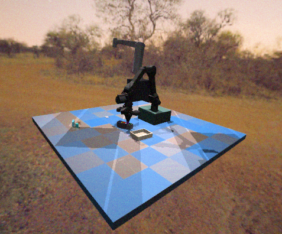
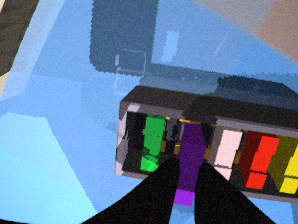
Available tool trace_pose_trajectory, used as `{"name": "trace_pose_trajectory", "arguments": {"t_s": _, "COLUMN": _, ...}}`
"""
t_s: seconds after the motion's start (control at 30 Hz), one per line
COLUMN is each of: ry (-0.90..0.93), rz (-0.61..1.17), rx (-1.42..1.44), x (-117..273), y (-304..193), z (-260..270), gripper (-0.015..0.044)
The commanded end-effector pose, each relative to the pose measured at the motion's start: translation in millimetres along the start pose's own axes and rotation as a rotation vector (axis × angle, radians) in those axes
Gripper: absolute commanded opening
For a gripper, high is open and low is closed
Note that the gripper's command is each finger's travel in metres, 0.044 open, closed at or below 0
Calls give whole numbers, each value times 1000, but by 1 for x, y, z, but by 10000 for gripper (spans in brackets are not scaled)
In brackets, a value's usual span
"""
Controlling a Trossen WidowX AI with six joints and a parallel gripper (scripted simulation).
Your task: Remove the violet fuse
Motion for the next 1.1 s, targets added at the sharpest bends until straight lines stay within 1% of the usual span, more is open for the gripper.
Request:
{"name": "trace_pose_trajectory", "arguments": {"t_s": 0.0, "ry": -3, "rz": 1, "rx": 3, "x": 2, "y": 0, "z": 0, "gripper": 0}}
{"name": "trace_pose_trajectory", "arguments": {"t_s": 1.07, "ry": -5, "rz": 2, "rx": 3, "x": 22, "y": 0, "z": 0, "gripper": 0}}
Point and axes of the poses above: the point midway between the two fingers, 35 mm back from their tips, its own x axis back along the fingers, its own z axis across the jaws, y = z × x, the point moved 8 cm from there along x, back along the fingers, and after that the axes turned 13 degrees about x, right-handed, at the moved point
